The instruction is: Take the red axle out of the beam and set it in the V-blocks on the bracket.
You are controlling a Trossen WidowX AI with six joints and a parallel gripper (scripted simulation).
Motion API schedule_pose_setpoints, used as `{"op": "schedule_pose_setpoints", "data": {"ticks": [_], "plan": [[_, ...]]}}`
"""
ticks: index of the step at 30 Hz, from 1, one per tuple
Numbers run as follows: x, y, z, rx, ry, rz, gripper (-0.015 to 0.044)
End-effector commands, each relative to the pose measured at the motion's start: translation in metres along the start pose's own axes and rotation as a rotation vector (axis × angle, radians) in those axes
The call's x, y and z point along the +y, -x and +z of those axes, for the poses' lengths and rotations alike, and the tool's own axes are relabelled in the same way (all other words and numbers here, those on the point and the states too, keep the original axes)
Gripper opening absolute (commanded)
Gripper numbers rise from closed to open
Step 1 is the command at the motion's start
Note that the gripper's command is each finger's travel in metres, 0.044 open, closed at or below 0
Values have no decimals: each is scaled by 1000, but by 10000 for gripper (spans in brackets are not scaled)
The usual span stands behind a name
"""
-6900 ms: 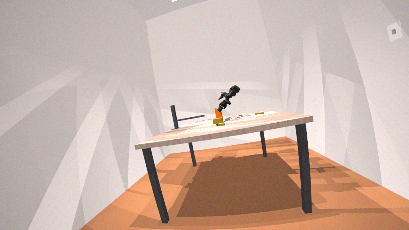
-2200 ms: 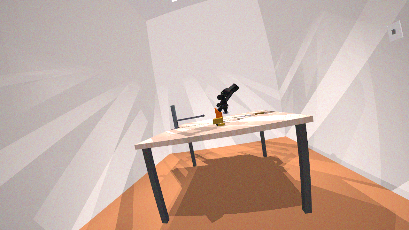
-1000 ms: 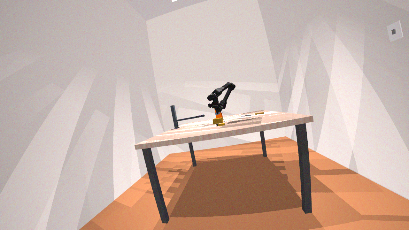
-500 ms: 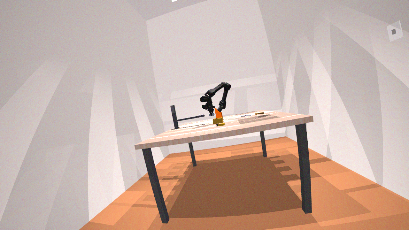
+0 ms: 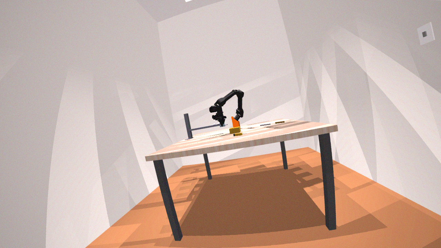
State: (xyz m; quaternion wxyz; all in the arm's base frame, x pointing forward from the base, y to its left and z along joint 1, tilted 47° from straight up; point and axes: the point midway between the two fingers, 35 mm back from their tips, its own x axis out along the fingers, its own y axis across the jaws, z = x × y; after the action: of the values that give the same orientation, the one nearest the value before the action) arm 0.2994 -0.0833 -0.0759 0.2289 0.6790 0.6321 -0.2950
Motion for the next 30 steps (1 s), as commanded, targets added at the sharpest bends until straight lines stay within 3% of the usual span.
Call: {"op": "schedule_pose_setpoints", "data": {"ticks": [1,30], "plan": [[3,0,5,-5,13,5,0],[4,-48,5,-4,13,5,0]]}}
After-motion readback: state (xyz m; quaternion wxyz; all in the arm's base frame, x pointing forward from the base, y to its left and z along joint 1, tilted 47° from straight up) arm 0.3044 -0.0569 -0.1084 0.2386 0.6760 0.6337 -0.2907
